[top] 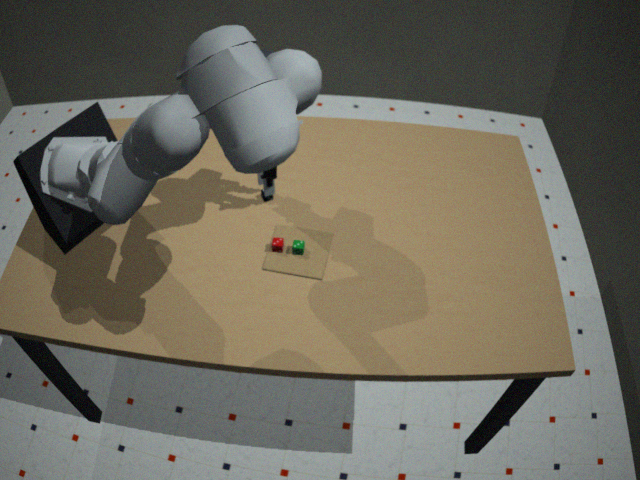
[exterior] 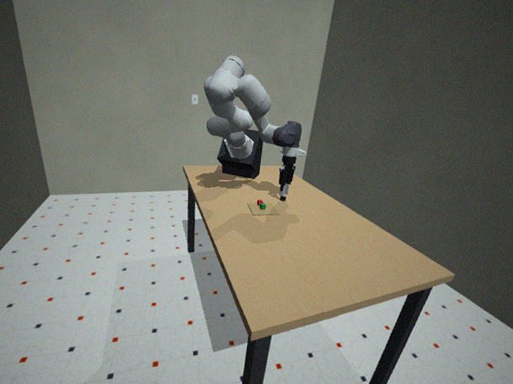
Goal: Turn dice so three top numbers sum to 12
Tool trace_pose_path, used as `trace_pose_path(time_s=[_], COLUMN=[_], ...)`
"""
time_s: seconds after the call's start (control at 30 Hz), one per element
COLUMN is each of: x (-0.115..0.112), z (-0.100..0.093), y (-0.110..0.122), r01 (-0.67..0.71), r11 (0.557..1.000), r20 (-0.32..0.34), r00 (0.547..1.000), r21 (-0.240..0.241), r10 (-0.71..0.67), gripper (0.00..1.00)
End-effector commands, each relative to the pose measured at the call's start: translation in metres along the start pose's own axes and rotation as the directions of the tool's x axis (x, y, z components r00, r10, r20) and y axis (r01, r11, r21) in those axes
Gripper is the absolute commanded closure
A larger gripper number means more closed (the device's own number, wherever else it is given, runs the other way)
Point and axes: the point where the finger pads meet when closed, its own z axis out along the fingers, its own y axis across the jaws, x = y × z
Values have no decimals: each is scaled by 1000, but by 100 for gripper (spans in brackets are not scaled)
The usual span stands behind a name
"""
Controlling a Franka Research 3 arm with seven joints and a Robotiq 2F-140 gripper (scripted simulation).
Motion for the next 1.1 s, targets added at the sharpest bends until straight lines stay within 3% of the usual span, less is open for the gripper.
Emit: trace_pose_path(time_s=[0.0, 1.07], x=[1, 1], z=[0, 9], y=[1, 1], r01=[-5, -5], r11=[1000, 1000], r20=[0, 0], r00=[1000, 1000], r21=[-2, -2], r10=[5, 5], gripper=[75, 75])
